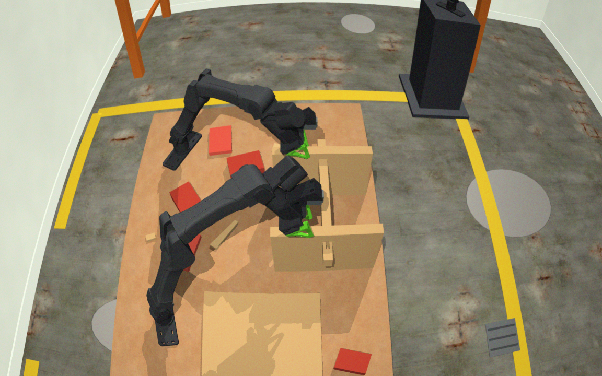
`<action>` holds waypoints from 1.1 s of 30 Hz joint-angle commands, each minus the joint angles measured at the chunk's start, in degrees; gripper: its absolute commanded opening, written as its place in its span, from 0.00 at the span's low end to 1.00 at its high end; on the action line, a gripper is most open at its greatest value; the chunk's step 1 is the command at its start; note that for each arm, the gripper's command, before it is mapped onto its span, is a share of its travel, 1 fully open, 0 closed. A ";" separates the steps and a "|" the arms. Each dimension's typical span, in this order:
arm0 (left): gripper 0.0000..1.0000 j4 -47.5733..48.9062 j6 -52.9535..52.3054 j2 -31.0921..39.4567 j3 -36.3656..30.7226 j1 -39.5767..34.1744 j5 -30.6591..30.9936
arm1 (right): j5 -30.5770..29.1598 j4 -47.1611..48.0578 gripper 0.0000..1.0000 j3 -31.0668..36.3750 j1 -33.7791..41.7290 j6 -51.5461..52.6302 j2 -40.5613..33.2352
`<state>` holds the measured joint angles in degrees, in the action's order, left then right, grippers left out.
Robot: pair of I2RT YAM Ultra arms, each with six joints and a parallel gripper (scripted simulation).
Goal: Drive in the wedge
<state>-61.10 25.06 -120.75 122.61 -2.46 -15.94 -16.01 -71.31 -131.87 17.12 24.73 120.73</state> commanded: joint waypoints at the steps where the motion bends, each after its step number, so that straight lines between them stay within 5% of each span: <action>1: 0.00 2.25 -0.40 3.08 1.59 -0.06 -0.84 | -0.70 1.57 0.58 1.66 -0.33 0.47 -1.87; 33: 0.00 2.25 -0.40 3.08 1.59 -0.06 -0.84 | -0.66 11.53 0.58 15.32 -0.49 0.49 -5.79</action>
<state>-61.10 25.06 -120.75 122.61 -2.46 -15.94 -16.01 -61.54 -118.17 17.12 24.73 116.73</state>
